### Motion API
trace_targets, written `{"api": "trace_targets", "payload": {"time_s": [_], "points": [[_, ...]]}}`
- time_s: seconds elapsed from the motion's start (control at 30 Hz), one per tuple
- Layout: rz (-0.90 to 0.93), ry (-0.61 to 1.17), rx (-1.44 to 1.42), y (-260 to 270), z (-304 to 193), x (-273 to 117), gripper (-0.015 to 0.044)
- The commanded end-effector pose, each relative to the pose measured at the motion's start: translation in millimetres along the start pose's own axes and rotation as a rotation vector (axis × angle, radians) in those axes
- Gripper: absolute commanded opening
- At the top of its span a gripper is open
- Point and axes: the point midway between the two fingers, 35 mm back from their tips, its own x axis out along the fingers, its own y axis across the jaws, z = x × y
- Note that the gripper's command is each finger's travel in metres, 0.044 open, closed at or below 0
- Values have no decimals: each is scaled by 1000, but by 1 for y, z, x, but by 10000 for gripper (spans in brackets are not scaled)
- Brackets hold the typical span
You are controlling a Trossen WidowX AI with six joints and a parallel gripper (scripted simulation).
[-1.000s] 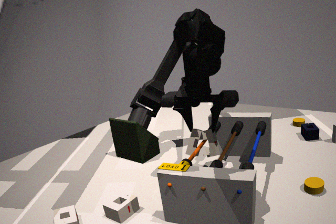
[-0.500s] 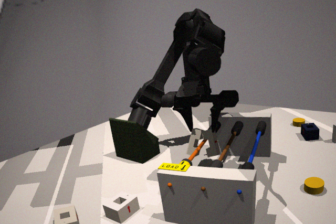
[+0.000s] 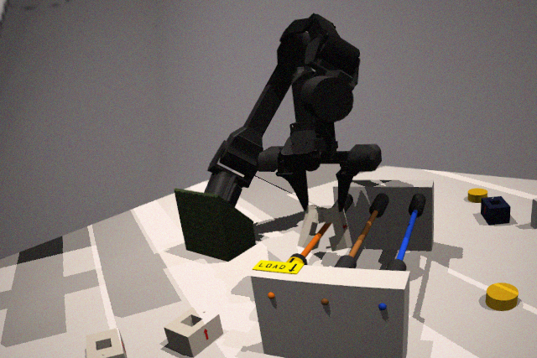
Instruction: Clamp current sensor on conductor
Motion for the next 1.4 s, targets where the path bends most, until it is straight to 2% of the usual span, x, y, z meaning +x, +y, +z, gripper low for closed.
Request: {"api": "trace_targets", "payload": {"time_s": [0.0, 0.37, 0.63, 0.8, 1.37], "points": [[-1, 1, 0, 0, 0, 0, 157], [-1, 1, 0, 0, 0, 0, 440], [-1, 1, 0, 0, 0, 2, 440], [1, 6, 4, 0, 0, 43, 440], [1, 6, 4, 0, 0, 63, 440]]}}
